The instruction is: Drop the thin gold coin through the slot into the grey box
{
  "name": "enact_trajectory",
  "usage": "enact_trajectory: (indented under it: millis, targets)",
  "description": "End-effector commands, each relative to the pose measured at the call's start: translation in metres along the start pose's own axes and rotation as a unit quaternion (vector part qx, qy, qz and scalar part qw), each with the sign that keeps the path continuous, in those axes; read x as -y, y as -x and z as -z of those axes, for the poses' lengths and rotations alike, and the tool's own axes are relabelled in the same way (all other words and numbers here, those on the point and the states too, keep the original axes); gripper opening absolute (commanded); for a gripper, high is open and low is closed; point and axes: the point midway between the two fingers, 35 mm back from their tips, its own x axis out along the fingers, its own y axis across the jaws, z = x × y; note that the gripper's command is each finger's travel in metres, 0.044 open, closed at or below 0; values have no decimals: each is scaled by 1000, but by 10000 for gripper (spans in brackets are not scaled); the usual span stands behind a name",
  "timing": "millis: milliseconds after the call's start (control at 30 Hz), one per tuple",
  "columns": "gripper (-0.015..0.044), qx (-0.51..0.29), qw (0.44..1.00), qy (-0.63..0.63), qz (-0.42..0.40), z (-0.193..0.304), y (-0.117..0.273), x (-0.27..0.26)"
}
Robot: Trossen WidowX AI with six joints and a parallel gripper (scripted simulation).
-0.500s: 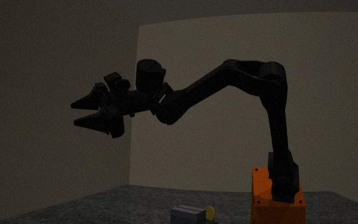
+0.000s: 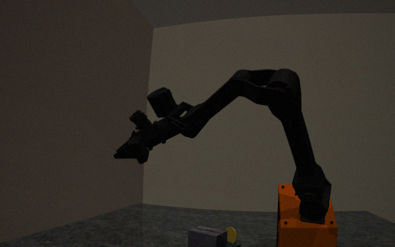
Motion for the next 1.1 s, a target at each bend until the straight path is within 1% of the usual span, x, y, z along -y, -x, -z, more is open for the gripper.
enact_trajectory:
  millis: [0, 133, 300, 433, 600, 767, 800, 1067]
  targets:
    - [161, -87, 991, -82, 56, 61, 14, 43]
    - [161, -166, 968, -160, 98, 117, 37, 70]
    - [161, -260, 921, -257, 138, 183, 74, 85]
    - [161, -333, 867, -337, 156, 230, 110, 83]
    - [161, -418, 781, -435, 160, 278, 157, 62]
    - [161, -490, 679, -529, 139, 306, 203, 28]
    - [161, -497, 667, -539, 135, 308, 208, 23]
    - [161, -500, 662, -543, 133, 306, 205, 21]
